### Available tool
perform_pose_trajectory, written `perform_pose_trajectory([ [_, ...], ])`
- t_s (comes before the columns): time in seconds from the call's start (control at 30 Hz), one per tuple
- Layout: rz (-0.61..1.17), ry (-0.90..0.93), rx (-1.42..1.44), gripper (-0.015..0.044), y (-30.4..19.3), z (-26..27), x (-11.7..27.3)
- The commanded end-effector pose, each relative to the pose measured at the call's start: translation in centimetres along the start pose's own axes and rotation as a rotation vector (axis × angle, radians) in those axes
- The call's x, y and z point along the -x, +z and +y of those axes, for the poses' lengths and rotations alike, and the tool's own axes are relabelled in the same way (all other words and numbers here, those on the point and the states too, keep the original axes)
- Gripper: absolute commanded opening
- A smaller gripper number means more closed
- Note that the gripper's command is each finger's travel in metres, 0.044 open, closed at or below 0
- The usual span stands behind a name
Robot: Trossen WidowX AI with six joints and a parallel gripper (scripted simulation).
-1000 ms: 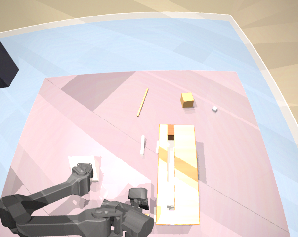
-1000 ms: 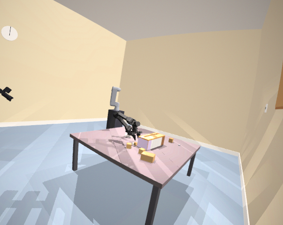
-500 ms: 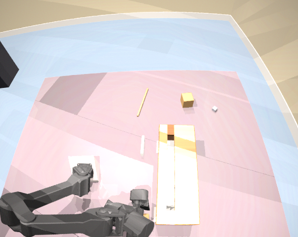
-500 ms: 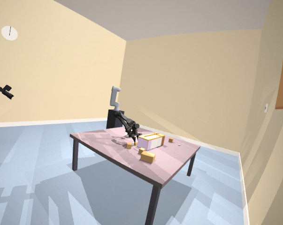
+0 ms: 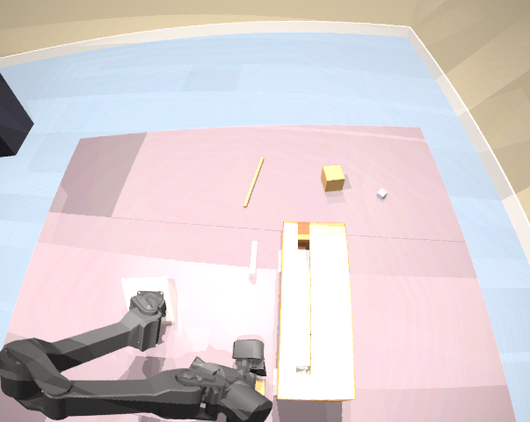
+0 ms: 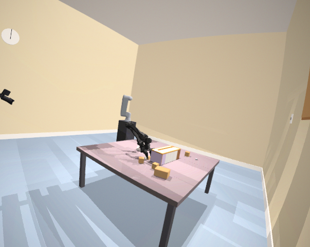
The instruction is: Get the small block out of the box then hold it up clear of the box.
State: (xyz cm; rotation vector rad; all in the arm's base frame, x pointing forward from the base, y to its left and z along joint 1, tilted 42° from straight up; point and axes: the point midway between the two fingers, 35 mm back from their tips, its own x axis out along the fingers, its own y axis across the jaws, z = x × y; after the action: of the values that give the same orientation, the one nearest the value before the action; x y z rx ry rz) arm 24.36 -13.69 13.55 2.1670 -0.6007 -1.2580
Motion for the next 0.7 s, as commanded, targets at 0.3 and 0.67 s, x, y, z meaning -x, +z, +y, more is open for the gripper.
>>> perform_pose_trajectory([
  [0.3,-0.003,-0.005,0.009,0.0075,0.5,-0.2,-0.7],
  [0.67,-0.006,-0.009,0.004,0.0000,-0.9,-0.3,1.8],
])
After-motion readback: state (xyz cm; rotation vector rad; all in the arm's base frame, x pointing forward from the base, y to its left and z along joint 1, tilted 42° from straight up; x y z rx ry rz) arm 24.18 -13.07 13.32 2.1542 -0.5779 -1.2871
